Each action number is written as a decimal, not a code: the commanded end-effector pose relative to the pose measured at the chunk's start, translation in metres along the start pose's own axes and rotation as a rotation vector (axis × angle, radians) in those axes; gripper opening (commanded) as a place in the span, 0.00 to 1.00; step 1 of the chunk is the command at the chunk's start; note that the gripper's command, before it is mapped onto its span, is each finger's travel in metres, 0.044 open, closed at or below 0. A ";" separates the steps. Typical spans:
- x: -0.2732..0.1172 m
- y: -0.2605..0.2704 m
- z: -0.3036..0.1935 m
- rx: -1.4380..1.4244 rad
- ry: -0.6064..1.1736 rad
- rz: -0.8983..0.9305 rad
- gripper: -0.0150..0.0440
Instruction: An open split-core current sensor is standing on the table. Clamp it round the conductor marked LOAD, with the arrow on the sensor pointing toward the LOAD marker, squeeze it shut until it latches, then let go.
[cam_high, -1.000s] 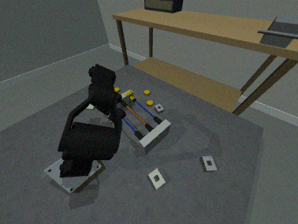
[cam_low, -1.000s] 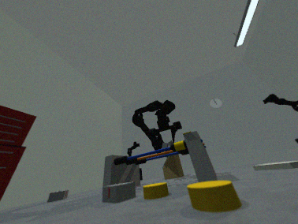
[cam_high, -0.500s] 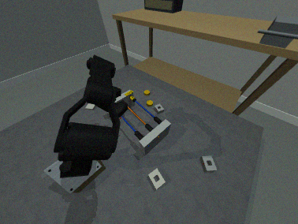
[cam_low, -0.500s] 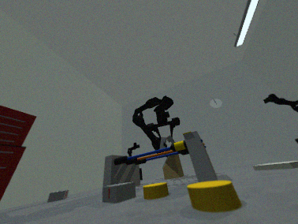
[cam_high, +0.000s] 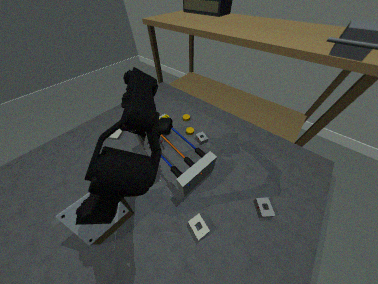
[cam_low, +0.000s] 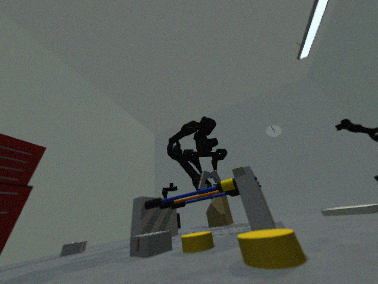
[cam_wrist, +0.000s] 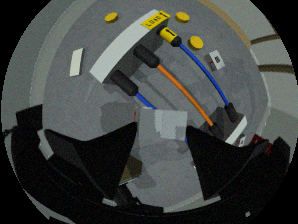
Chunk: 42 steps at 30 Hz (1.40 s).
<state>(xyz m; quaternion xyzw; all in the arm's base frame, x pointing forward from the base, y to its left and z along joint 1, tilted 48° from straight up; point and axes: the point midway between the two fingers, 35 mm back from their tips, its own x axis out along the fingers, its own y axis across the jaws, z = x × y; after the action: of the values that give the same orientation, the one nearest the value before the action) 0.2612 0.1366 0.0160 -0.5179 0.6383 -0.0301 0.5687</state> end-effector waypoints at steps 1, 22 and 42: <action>0.001 -0.009 0.013 -0.115 -0.024 -0.017 0.25; 0.012 -0.054 0.059 -0.653 -0.059 -0.121 0.25; 0.026 -0.079 0.078 -0.891 -0.041 -0.178 0.25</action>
<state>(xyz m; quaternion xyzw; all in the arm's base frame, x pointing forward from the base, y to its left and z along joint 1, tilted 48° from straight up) 0.3724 0.1281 0.0225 -0.7624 0.5325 0.2085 0.3028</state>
